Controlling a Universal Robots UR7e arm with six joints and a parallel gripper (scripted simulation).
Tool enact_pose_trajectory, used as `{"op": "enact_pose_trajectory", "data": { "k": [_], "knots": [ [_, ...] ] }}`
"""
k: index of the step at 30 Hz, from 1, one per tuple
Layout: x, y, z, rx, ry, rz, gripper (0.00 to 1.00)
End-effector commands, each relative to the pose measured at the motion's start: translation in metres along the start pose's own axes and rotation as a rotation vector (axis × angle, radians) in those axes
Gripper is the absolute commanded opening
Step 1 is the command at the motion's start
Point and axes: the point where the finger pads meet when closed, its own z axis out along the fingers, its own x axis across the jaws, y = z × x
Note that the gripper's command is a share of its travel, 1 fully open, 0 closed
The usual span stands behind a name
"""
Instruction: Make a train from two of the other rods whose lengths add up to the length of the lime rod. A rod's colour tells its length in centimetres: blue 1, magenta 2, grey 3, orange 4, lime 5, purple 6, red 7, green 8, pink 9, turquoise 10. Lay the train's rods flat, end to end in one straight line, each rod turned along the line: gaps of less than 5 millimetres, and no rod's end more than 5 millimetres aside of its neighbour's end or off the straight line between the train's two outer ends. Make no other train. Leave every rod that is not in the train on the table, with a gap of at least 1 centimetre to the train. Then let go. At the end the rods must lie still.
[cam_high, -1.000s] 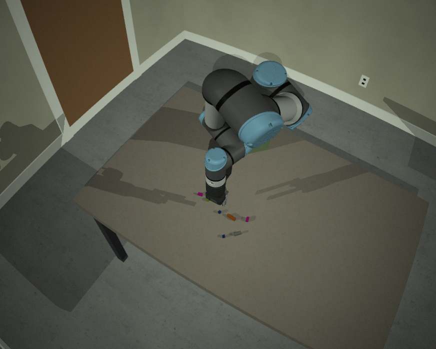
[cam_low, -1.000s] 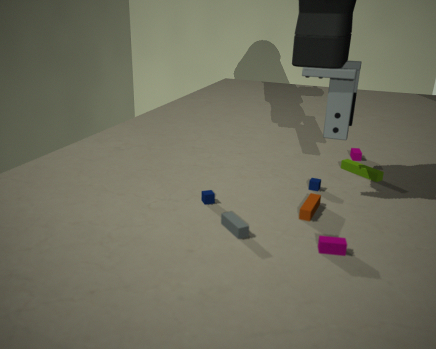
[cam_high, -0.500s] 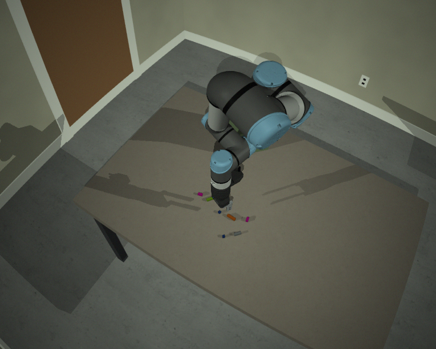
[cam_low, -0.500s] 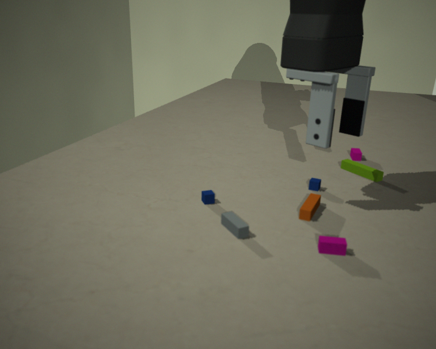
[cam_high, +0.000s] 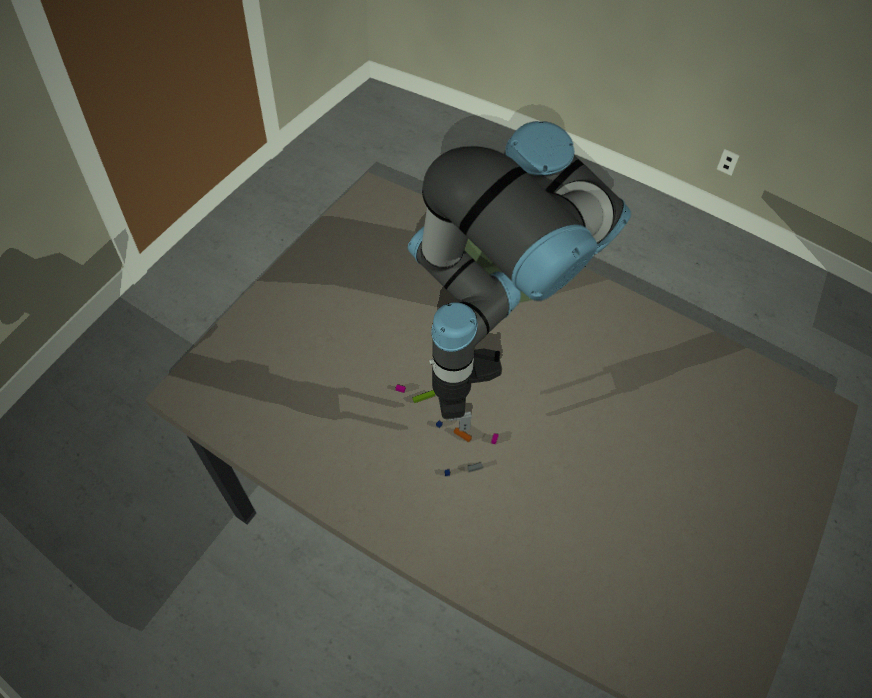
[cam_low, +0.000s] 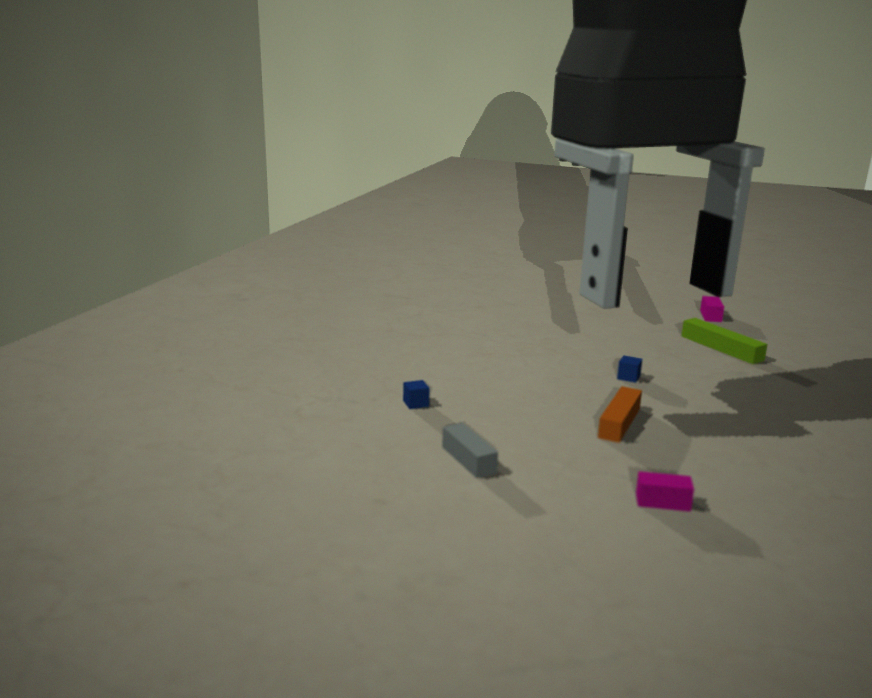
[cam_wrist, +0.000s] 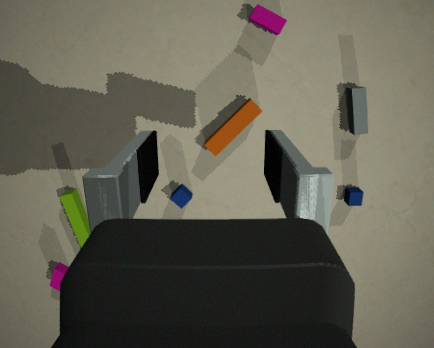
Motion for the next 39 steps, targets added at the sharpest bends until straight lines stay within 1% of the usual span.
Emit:
{"op": "enact_pose_trajectory", "data": {
  "k": [1,7,9,15,21,31,39],
  "knots": [
    [0.008,-0.007,0.000,-0.010,-0.003,0.167,1.00],
    [0.017,-0.014,0.000,-0.010,-0.002,0.346,1.00],
    [0.017,-0.014,0.000,-0.010,-0.002,0.346,1.00],
    [0.023,-0.019,-0.001,-0.010,0.000,0.492,1.00],
    [0.028,-0.022,-0.001,-0.010,0.001,0.600,1.00],
    [0.032,-0.025,-0.001,-0.009,0.002,0.684,1.00],
    [0.033,-0.026,-0.001,-0.009,0.002,0.713,1.00]
  ]
}}
